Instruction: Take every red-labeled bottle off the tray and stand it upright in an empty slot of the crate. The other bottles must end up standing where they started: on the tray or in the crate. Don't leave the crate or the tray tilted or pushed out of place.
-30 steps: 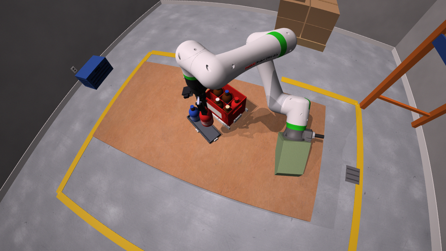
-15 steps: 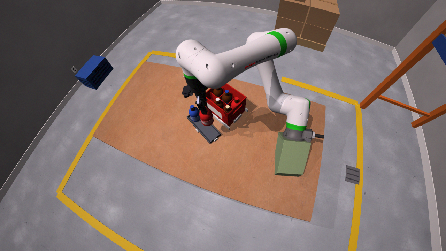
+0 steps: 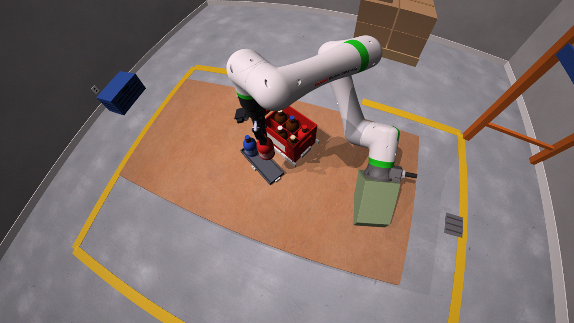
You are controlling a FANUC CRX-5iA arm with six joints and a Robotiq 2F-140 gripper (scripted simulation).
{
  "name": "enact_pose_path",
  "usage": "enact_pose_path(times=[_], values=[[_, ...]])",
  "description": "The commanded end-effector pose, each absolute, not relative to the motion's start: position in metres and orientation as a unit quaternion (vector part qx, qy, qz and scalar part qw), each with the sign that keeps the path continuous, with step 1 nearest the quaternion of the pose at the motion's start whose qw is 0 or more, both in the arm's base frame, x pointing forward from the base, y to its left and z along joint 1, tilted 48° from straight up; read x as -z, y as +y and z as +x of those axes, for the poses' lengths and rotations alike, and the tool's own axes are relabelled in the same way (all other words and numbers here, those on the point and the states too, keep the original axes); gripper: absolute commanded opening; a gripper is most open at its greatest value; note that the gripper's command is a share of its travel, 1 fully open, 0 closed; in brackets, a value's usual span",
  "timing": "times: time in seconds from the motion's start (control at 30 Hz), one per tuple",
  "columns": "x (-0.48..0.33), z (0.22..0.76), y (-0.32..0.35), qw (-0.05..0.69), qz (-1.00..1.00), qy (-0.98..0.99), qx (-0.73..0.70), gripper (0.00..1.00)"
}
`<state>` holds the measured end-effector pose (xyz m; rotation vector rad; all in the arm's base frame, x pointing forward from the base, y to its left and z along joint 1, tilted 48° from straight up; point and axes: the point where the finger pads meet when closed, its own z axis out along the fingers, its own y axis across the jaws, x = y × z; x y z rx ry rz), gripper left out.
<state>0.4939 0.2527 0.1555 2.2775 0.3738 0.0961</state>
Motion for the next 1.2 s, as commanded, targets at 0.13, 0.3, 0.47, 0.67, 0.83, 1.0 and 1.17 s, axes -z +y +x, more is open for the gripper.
enact_pose_path(times=[0.13, 0.3, 0.47, 0.67, 0.83, 1.0, 1.17], values=[[-0.16, 0.496, 0.25, 0.404, 0.902, 0.148, -0.039, 0.1], [-0.165, 0.498, 0.246, 0.404, 0.902, 0.148, -0.039, 0.1], [-0.171, 0.501, 0.241, 0.404, 0.902, 0.148, -0.039, 0.1], [-0.177, 0.503, 0.237, 0.404, 0.902, 0.148, -0.039, 0.1], [-0.184, 0.507, 0.231, 0.404, 0.902, 0.148, -0.039, 0.1], [-0.193, 0.51, 0.224, 0.404, 0.902, 0.148, -0.039, 0.1], [-0.201, 0.515, 0.217, 0.404, 0.902, 0.148, -0.039, 0.1]])
